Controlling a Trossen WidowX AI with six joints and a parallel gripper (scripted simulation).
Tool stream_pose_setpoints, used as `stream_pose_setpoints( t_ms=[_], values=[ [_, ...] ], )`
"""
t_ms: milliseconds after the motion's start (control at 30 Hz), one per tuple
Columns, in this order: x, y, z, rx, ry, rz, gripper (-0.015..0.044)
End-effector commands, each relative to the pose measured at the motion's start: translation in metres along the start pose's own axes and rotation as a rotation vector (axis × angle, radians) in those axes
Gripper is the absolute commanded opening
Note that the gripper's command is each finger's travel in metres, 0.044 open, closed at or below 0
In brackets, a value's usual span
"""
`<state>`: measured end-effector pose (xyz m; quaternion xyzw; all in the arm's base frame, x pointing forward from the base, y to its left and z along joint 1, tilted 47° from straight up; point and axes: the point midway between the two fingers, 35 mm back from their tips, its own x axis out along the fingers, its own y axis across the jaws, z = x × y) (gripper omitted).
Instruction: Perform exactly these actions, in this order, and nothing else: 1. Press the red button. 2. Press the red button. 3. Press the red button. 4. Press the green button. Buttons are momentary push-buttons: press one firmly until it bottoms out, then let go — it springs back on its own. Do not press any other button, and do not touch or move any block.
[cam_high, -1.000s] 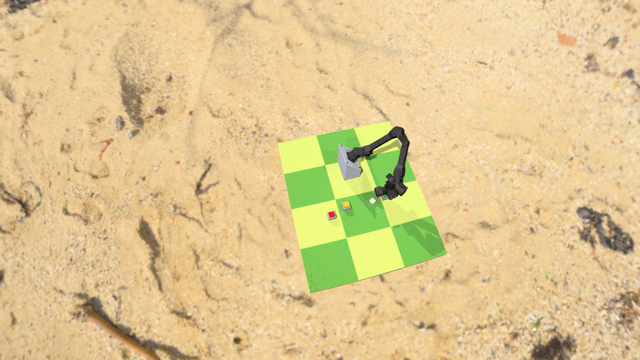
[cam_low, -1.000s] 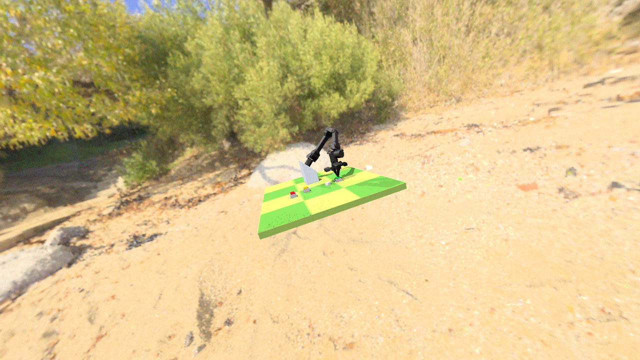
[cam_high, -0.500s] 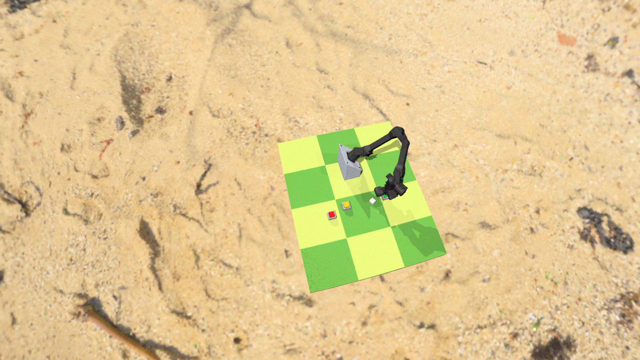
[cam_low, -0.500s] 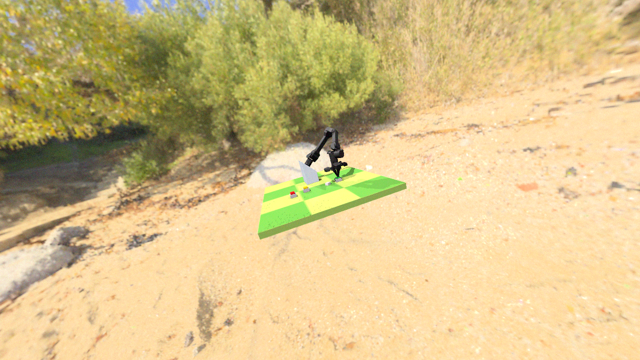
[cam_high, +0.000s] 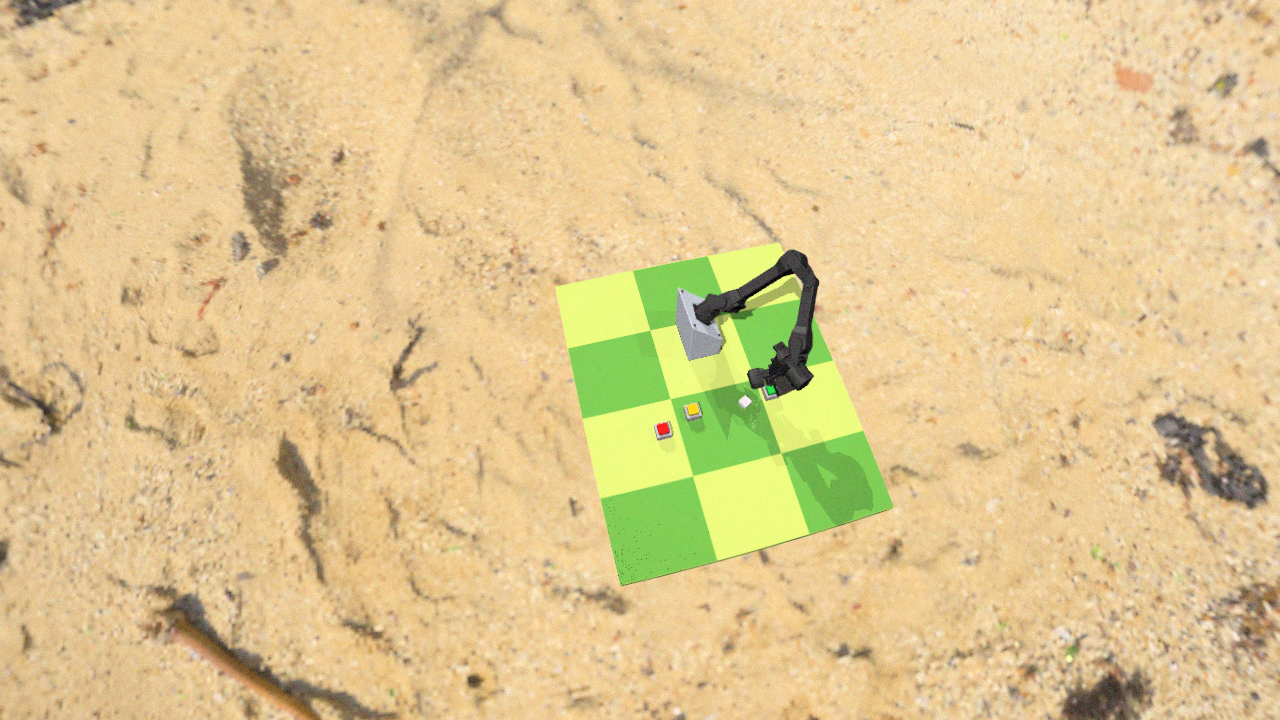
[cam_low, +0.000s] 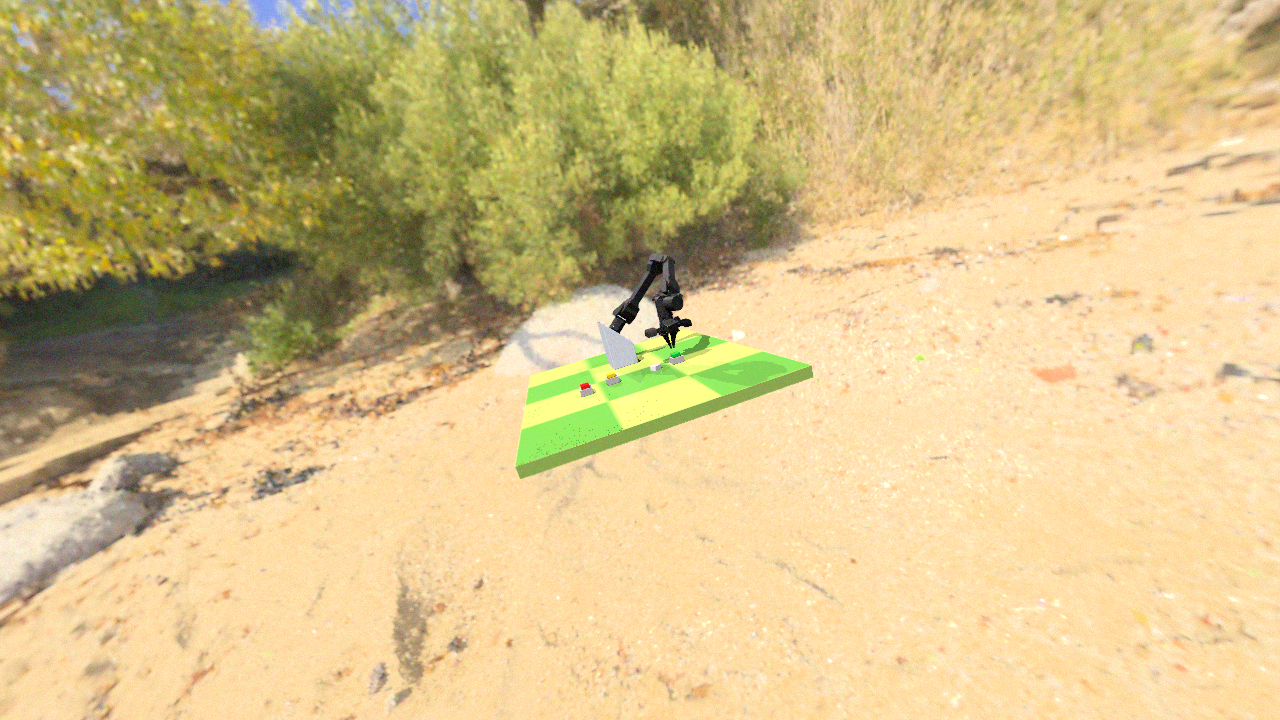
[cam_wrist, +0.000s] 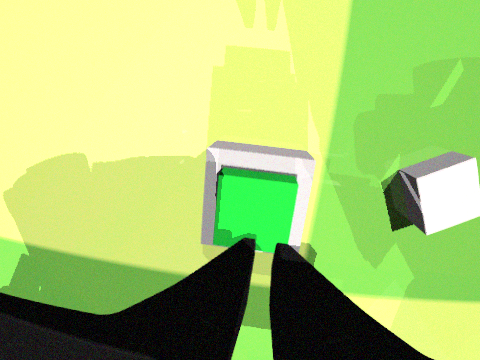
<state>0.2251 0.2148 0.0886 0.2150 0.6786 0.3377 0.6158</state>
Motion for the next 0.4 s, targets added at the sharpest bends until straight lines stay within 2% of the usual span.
stream_pose_setpoints(
  t_ms=[0,100,333,367],
  values=[
    [-0.026,0.01,-0.004,-0.015,-0.014,0.008,0.0099],
    [-0.062,0.021,-0.019,-0.015,-0.014,0.008,0.0178],
    [-0.065,0.022,-0.021,-0.015,-0.014,0.008,0.0361],
    [-0.065,0.022,-0.021,-0.015,-0.014,0.008,0.0361]
  ],
)
